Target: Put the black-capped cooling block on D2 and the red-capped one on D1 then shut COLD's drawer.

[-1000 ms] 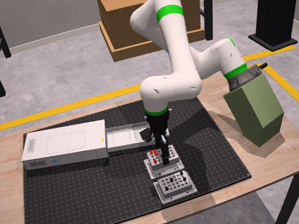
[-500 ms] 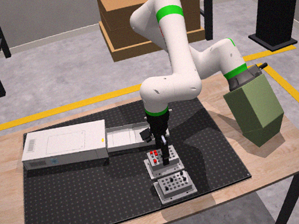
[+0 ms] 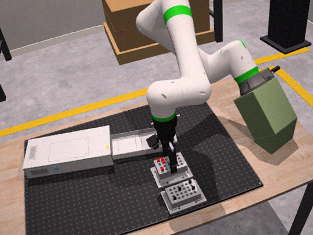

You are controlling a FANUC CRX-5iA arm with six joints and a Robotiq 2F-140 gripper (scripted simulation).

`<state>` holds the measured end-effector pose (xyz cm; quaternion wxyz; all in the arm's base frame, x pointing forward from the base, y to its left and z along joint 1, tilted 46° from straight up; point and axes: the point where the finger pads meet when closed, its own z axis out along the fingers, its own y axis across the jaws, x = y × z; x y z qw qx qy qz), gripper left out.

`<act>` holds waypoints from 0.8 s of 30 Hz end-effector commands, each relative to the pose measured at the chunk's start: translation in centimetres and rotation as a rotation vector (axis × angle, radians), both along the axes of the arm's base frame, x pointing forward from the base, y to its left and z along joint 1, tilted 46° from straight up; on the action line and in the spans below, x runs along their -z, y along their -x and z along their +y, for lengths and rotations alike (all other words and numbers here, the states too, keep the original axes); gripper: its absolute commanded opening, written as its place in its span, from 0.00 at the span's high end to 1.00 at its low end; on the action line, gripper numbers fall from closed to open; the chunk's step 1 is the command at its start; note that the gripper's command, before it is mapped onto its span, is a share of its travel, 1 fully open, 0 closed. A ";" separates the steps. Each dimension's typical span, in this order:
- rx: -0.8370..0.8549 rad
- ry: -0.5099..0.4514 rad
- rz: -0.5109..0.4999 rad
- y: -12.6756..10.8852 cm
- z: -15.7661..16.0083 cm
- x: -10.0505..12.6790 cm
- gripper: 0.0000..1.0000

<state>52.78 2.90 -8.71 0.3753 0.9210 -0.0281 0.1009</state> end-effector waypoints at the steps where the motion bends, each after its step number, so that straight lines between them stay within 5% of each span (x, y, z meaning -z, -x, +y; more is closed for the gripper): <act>1: -0.002 -0.001 -0.001 -0.1 0.2 -0.1 0.90; 24: -0.002 -0.001 -0.001 0.0 0.3 -0.3 0.90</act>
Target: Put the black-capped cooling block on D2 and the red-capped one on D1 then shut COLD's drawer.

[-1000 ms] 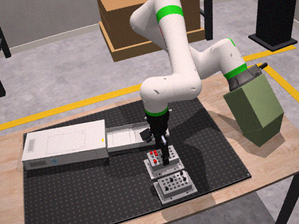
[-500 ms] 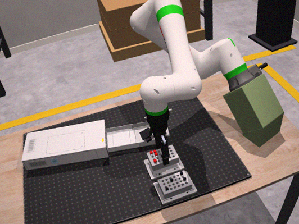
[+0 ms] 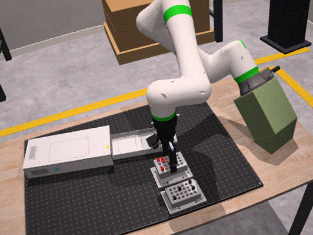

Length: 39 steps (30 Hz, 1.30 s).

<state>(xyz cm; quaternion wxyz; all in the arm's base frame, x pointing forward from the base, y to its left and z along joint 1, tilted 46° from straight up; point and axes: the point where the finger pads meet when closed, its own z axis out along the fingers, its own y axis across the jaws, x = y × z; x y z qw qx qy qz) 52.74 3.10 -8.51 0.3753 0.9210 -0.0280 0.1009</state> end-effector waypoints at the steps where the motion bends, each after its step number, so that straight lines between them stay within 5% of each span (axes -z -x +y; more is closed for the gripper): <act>1: -0.002 -0.001 -0.001 -0.1 0.1 -0.1 0.90; 39: -0.002 -0.001 -0.001 -0.1 -0.1 0.2 0.90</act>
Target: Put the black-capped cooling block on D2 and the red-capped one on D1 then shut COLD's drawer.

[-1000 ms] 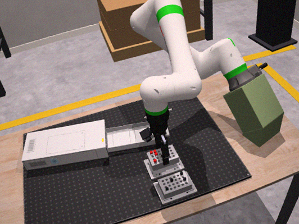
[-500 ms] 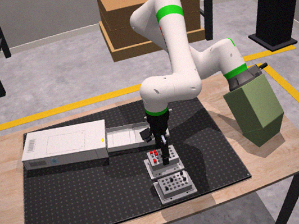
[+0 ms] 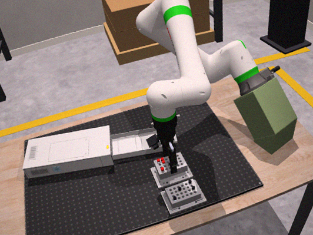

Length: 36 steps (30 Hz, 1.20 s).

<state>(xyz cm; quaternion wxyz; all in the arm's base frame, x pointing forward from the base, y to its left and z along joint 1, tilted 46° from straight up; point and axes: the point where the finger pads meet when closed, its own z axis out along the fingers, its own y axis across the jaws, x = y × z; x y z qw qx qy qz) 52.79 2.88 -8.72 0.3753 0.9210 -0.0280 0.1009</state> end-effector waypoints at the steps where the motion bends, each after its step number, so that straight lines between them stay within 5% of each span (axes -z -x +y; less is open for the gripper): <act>1: -0.002 -0.001 -0.001 -0.1 0.1 0.0 0.90; 36: -0.002 -0.001 -0.001 -0.2 -0.3 0.3 0.90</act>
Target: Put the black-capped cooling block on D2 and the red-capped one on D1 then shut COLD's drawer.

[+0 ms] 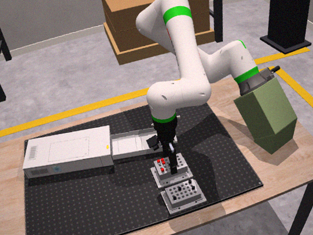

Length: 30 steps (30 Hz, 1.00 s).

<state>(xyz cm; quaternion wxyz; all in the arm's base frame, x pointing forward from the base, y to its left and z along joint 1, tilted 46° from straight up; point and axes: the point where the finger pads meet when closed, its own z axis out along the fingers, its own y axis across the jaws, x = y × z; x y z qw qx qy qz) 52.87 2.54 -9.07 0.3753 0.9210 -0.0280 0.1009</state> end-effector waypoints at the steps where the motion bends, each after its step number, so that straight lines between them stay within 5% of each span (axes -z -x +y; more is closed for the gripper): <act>1: -0.002 -0.001 -0.001 -0.1 0.1 0.0 0.90; 30: -0.002 -0.001 -0.001 -0.1 -0.2 0.3 0.90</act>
